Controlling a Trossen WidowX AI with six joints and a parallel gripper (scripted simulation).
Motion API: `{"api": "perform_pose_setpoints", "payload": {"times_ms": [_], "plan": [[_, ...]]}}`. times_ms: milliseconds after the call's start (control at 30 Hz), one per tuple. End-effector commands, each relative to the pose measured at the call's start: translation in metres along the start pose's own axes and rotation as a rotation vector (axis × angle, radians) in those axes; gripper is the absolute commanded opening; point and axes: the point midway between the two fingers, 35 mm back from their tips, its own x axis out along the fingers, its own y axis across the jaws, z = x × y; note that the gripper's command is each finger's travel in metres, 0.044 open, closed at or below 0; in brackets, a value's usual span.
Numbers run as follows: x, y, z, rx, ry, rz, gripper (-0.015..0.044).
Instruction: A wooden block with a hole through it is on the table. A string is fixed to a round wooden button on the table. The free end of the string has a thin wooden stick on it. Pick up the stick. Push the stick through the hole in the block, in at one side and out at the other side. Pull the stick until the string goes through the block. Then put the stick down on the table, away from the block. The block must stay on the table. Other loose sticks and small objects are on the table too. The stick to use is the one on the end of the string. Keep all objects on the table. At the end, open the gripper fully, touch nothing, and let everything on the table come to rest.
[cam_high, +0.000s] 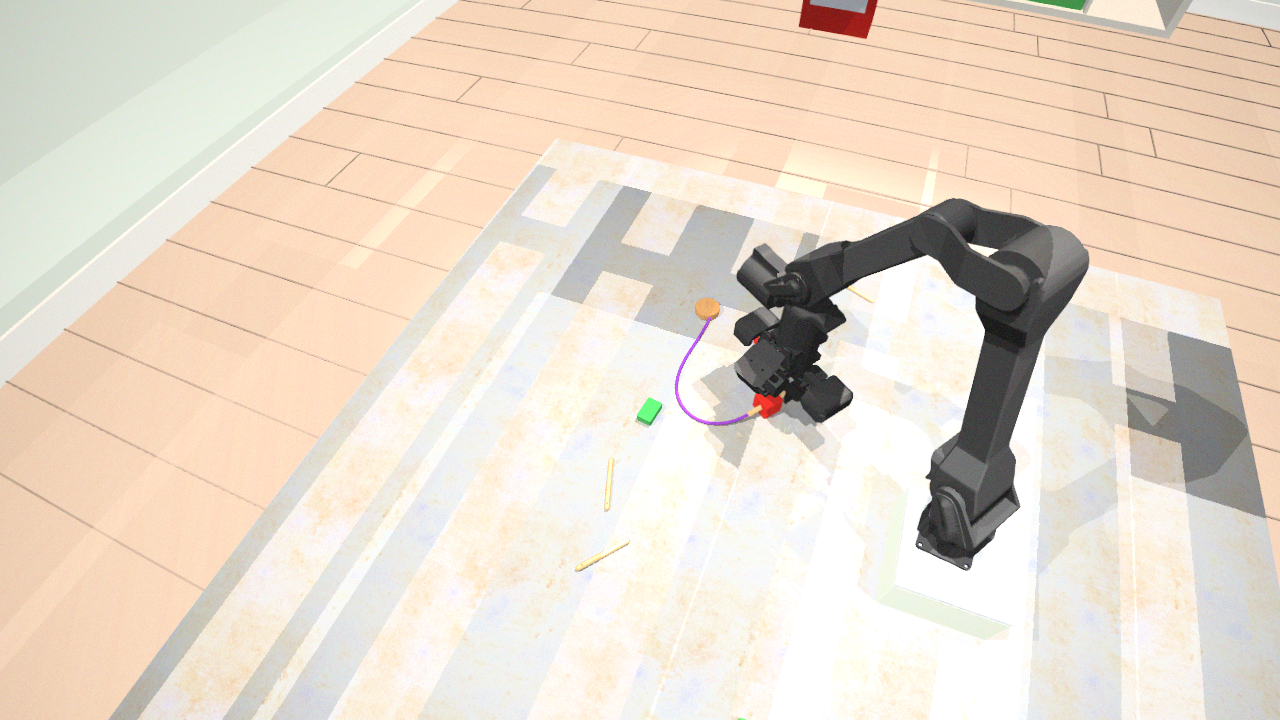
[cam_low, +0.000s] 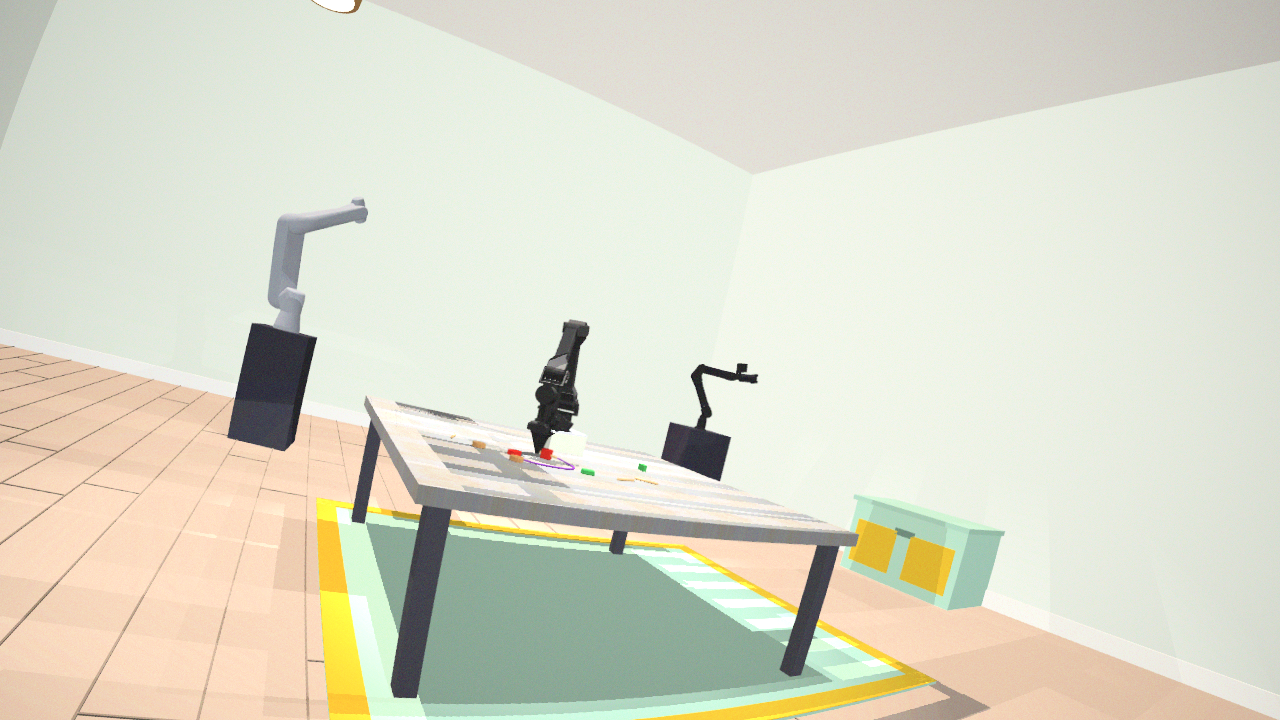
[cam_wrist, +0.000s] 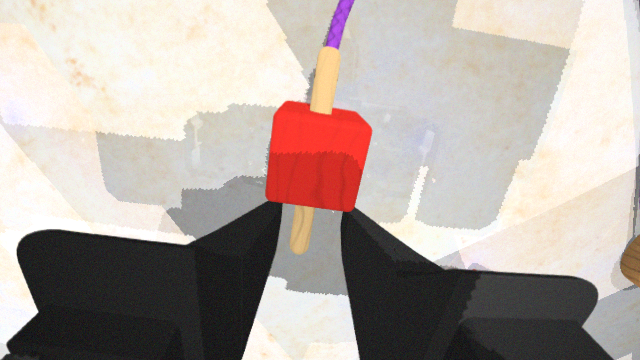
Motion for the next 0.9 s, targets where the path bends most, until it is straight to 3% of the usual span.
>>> {"api": "perform_pose_setpoints", "payload": {"times_ms": [0, 100, 233, 333, 867], "plan": [[0.0015, 0.0016, -0.0007, -0.003, 0.004, 0.005, 0.0124], [0.0015, 0.0016, -0.0007, -0.003, 0.004, 0.005, 0.0124], [0.0004, 0.0003, 0.0, 0.0, 0.0, 0.001, 0.0019], [0.0004, 0.0003, 0.0, 0.0, 0.0, 0.001, 0.0], [0.0023, 0.0021, -0.0032, 0.031, -0.084, -0.003, 0.0]]}}
